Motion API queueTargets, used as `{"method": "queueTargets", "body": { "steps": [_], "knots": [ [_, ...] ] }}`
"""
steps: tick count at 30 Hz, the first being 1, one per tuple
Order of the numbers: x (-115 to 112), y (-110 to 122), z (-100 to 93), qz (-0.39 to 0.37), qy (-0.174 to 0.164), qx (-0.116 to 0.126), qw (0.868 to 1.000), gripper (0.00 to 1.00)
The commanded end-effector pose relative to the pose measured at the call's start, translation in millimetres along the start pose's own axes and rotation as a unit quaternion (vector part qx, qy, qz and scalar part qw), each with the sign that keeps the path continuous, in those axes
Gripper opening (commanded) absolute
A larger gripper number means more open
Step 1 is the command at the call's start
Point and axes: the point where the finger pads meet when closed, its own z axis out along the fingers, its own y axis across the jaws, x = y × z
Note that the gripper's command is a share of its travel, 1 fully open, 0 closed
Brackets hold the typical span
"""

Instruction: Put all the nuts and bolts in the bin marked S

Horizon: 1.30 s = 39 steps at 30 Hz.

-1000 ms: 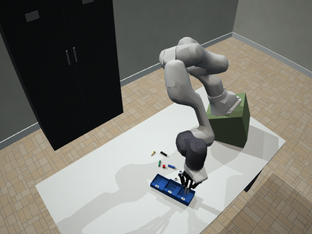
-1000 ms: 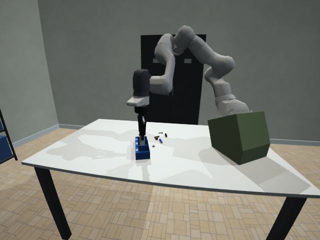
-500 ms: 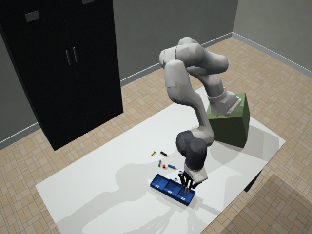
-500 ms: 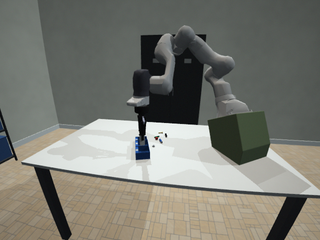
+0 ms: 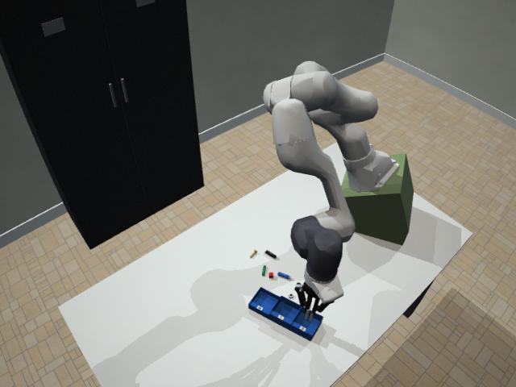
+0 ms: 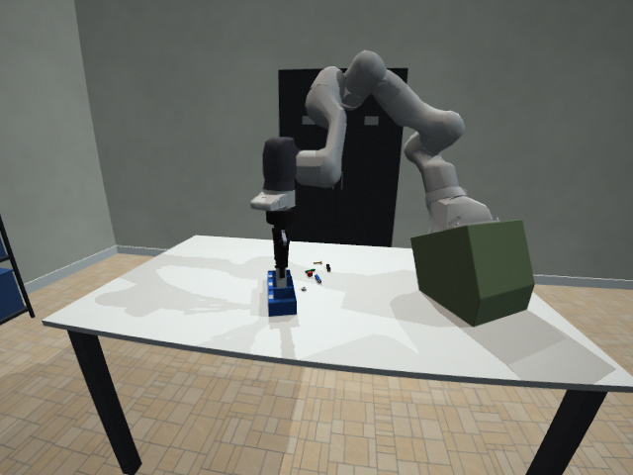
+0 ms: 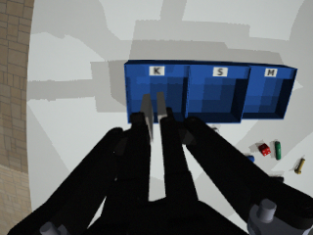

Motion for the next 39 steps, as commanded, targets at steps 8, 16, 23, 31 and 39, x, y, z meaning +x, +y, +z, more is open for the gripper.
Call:
{"method": "queueTargets", "body": {
  "steps": [8, 16, 23, 31, 39],
  "knots": [
    [-2, 0, -24.2, 0.000, -0.003, 0.001, 1.000, 0.05],
    [-2, 0, -82.5, 0.000, -0.003, 0.001, 1.000, 0.05],
    [-2, 0, -109.9, 0.000, -0.003, 0.001, 1.000, 0.05],
    [-2, 0, -109.9, 0.000, -0.003, 0.001, 1.000, 0.05],
    [-2, 0, -109.9, 0.000, -0.003, 0.001, 1.000, 0.05]
  ]
}}
